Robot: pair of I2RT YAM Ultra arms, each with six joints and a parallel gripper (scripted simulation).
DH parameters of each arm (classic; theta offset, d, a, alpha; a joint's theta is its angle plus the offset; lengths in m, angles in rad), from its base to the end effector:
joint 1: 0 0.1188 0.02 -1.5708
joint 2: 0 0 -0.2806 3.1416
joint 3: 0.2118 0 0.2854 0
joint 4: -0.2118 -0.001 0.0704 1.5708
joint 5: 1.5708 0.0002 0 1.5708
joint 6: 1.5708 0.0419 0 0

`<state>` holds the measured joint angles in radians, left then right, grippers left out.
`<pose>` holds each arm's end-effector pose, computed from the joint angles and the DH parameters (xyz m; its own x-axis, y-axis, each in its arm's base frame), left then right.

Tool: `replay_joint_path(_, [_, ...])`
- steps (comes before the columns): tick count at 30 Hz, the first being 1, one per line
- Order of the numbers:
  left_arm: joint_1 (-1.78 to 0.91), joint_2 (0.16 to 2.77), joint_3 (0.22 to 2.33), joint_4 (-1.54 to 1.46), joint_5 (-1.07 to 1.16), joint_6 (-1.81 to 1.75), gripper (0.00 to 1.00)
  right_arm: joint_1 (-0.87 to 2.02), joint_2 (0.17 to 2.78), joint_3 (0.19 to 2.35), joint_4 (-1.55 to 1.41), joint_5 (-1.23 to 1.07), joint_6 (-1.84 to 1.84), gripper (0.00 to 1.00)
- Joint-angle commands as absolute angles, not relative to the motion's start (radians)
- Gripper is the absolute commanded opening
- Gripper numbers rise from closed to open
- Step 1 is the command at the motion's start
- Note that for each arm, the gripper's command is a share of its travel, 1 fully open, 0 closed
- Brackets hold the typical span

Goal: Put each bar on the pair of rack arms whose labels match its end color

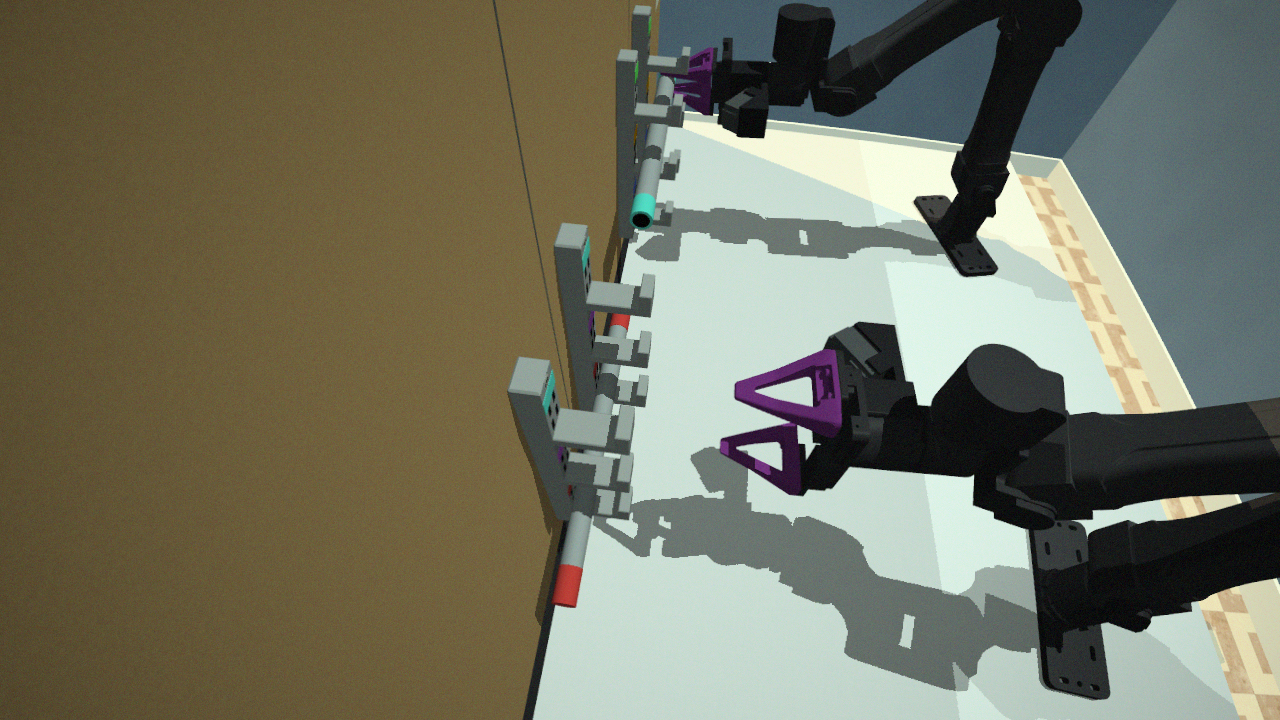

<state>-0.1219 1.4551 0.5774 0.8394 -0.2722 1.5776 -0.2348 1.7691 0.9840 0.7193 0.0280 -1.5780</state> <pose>0.3218 -0.0271 0.2168 -0.1493 0.9886 0.0171 0.0390 -0.0114 0.9992 0.4153 -0.0995 0.2315 -0.2593 -0.9658 0.0090 -0.0658 0.0083 -0.9978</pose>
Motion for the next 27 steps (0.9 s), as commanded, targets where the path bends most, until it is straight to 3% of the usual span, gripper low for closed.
replay_joint_path(1, [-0.133,1.422,0.581,0.841,-0.277,1.571,1.0,-0.241,1.749,1.026,0.724,0.029,-1.571,0.0])
replay_joint_path(27, [-0.133,1.422,0.581,0.841,-0.277,1.571,1.0,-0.241,1.702,1.086,0.617,0.028,-1.571,0.0])
